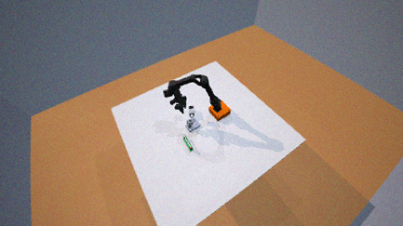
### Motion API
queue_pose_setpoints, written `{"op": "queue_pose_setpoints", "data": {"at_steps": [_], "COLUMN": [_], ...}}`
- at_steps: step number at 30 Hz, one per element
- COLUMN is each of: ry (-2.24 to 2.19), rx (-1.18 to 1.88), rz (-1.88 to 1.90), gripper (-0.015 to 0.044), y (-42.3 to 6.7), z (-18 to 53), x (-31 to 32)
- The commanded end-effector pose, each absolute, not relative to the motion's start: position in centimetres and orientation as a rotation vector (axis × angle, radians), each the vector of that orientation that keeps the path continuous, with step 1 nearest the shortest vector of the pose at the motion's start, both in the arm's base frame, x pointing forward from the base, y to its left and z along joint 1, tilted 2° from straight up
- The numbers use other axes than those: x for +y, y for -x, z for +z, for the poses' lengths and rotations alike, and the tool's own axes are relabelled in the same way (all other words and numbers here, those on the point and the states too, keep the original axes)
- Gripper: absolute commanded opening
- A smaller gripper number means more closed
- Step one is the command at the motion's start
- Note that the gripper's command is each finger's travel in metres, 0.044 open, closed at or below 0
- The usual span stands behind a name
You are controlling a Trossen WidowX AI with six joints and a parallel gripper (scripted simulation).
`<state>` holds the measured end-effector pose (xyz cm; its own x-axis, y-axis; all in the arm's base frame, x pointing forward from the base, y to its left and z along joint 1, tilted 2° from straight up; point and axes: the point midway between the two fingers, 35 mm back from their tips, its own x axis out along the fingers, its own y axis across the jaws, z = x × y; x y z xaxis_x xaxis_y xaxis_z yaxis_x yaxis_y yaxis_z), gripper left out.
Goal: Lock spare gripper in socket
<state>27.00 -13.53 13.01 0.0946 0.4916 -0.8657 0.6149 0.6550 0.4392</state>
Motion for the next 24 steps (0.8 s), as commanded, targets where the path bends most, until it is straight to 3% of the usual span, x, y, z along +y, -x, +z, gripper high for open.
{"op": "queue_pose_setpoints", "data": {"at_steps": [1, 8, 24], "ry": [-1.675, -2.265, -2.282], "rx": [1.427, 1.216, 1.209], "rz": [-0.564, -0.896, -0.904], "gripper": [0.0440, 0.0440, 0.0440], "y": [-21.4, -17.0, -16.7], "z": [12.6, 12.5, 12.5], "x": [-16.5, -18.0, -17.8]}}
